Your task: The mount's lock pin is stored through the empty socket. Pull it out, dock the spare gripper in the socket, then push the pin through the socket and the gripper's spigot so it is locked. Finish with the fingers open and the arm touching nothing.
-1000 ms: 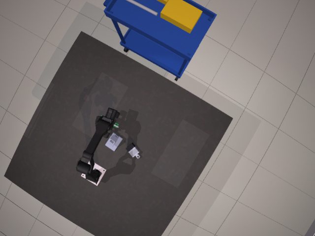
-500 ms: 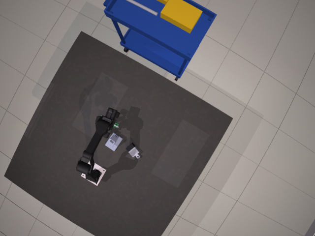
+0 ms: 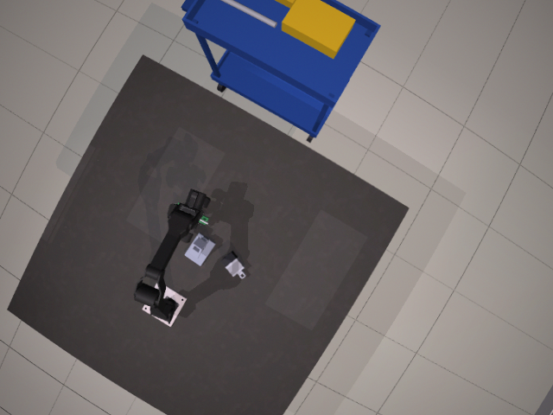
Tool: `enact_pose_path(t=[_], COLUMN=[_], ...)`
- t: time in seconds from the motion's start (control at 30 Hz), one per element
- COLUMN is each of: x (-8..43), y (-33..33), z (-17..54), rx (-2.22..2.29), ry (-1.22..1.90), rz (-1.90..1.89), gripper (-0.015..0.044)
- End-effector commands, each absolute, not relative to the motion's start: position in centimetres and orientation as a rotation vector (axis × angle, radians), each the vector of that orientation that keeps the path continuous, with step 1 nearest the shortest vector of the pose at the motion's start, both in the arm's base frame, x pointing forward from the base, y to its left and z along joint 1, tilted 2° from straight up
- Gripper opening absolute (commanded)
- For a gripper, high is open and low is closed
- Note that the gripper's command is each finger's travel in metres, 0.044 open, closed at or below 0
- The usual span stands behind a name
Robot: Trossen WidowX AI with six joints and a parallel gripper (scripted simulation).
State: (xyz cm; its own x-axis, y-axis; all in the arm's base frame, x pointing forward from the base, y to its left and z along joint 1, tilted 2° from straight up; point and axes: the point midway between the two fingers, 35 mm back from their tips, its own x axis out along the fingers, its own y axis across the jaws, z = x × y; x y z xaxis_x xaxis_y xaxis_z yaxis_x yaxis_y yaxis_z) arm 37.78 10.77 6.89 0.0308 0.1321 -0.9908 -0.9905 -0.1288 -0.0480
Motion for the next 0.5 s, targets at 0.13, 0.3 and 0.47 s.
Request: enact_pose_path(t=[0.13, 0.3, 0.47], x=[37.8, 37.8, 37.6], y=[10.8, 10.8, 10.7], z=[6.9, 6.9, 8.1], rx=[-1.225, -1.225, -1.223], ry=[1.019, 1.019, 1.023], rz=[1.334, 1.334, 1.337], gripper=[0.0157, 0.0289, 0.0420])
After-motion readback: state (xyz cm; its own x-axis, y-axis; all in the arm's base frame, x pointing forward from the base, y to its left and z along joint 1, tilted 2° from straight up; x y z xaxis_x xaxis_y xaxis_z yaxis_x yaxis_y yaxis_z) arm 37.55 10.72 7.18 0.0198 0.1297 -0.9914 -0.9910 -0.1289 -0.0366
